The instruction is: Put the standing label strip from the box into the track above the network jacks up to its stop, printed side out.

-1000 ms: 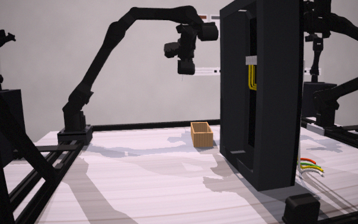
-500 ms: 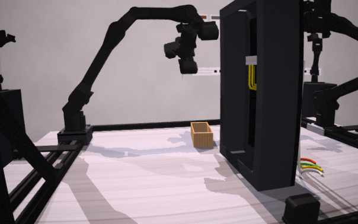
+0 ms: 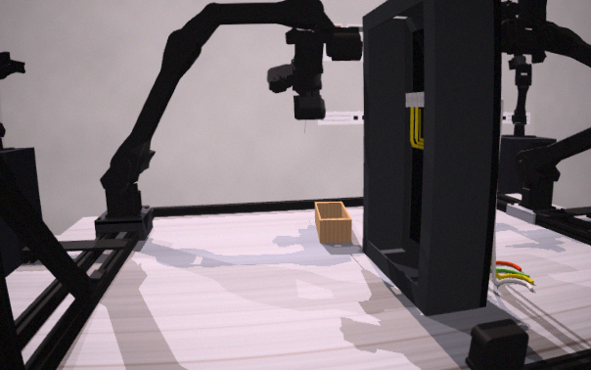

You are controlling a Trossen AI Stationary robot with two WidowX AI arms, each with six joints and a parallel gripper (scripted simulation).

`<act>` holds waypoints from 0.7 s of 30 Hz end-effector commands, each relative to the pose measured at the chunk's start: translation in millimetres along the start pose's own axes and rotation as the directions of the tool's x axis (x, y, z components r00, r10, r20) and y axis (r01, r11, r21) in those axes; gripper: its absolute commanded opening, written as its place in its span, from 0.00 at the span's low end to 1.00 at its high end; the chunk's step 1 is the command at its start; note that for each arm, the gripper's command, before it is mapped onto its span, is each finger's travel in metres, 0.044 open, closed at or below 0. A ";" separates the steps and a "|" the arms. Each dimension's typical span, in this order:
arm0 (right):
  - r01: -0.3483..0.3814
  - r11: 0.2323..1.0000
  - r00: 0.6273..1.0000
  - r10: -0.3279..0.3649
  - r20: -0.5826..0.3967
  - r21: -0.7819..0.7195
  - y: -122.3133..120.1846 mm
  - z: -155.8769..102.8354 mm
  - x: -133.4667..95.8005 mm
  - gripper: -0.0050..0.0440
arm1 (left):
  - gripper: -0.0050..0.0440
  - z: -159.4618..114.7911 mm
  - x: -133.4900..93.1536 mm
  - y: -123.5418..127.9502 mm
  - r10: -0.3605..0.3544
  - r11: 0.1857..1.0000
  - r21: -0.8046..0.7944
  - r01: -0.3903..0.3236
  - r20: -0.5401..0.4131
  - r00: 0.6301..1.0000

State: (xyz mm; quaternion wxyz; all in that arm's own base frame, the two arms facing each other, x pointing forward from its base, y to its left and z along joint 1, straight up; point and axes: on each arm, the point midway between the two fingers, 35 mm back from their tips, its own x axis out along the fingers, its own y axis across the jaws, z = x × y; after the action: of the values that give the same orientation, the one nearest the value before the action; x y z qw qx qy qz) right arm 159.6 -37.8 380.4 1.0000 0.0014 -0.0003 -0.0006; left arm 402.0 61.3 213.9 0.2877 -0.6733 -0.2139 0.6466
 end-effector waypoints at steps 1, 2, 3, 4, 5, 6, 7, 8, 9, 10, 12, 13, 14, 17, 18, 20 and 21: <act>-0.001 1.000 1.000 0.001 0.001 -0.007 0.8 1.9 -0.2 1.00 | 0.00 6.6 -15.7 -0.3 0.009 1.000 -0.013 -0.010 -0.029 1.000; -0.001 1.000 1.000 0.001 0.001 -0.007 0.8 1.9 -0.2 1.00 | 0.00 6.6 -16.8 0.8 0.011 1.000 -0.010 -0.011 -0.031 0.999; -0.001 1.000 1.000 0.001 0.001 -0.007 0.8 1.9 -0.2 1.00 | 0.00 6.6 -17.1 1.2 0.011 1.000 -0.009 -0.011 -0.032 0.999; -0.001 1.000 1.000 0.001 0.001 -0.008 0.3 2.0 -0.1 0.95 | 0.00 3.8 -14.1 1.4 0.007 1.000 -0.009 -0.007 -0.026 1.000; -0.001 1.000 1.000 0.001 0.001 -0.011 -1.2 2.2 0.4 0.90 | 0.00 3.8 -14.1 1.4 0.007 1.000 -0.009 -0.007 -0.026 1.000; -0.002 1.000 1.000 0.002 0.001 -0.015 -3.6 2.5 1.2 0.85 | 0.00 3.8 -14.1 1.4 0.007 1.000 -0.009 -0.007 -0.026 1.000; -0.002 1.000 1.000 0.002 0.001 -0.021 -6.9 2.8 2.5 0.80 | 0.00 3.8 -14.1 1.4 0.007 1.000 -0.009 -0.007 -0.026 1.000; -0.003 1.000 1.000 0.003 0.001 -0.029 -11.2 3.3 4.1 0.76 | 0.00 3.8 -14.1 1.4 0.007 1.000 -0.009 -0.007 -0.026 1.000; -0.004 0.999 1.000 0.004 0.001 -0.038 -16.4 3.7 6.2 0.71 | 0.00 3.8 -14.1 1.4 0.007 1.000 -0.009 -0.007 -0.026 1.000; -0.005 0.999 1.000 0.005 0.001 -0.050 -22.5 4.0 8.8 0.66 | 0.00 3.8 -14.1 1.4 0.007 1.000 -0.009 -0.007 -0.026 1.000; -0.007 0.997 1.000 0.008 0.001 -0.073 -35.0 4.1 14.8 0.56 | 0.00 3.8 -14.1 1.4 0.007 1.000 -0.009 -0.007 -0.026 1.000; -0.009 0.996 1.000 0.009 0.001 -0.084 -41.1 3.9 18.1 0.51 | 0.00 3.8 -14.1 1.4 0.007 1.000 -0.009 -0.007 -0.026 1.000; -0.010 0.995 1.000 0.010 0.001 -0.096 -47.1 3.5 21.5 0.46 | 0.00 3.8 -14.1 1.4 0.007 1.000 -0.009 -0.007 -0.026 1.000; -0.011 0.994 1.000 0.011 0.000 -0.108 -53.1 2.9 25.1 0.43 | 0.00 3.8 -14.1 1.4 0.007 1.000 -0.009 -0.007 -0.026 1.000; -0.012 0.993 1.000 0.012 0.000 -0.119 -58.9 2.2 28.9 0.43 | 0.00 3.8 -14.1 1.4 0.007 1.000 -0.009 -0.007 -0.026 1.000; -0.014 0.990 1.000 0.015 0.000 -0.142 -70.2 0.2 36.9 0.43 | 0.00 3.8 -14.1 1.4 0.007 1.000 -0.009 -0.007 -0.026 1.000; -0.016 0.988 1.000 0.016 0.000 -0.154 -75.7 -1.1 41.2 0.43 | 0.00 3.8 -14.1 1.4 0.007 1.000 -0.009 -0.007 -0.026 1.000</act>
State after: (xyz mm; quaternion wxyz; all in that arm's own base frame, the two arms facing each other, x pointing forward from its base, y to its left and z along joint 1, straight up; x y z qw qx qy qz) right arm 184.8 -94.7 381.5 0.9981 -0.0614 0.0021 0.0079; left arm 399.2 52.0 213.8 0.2894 -0.6742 -0.2081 0.6468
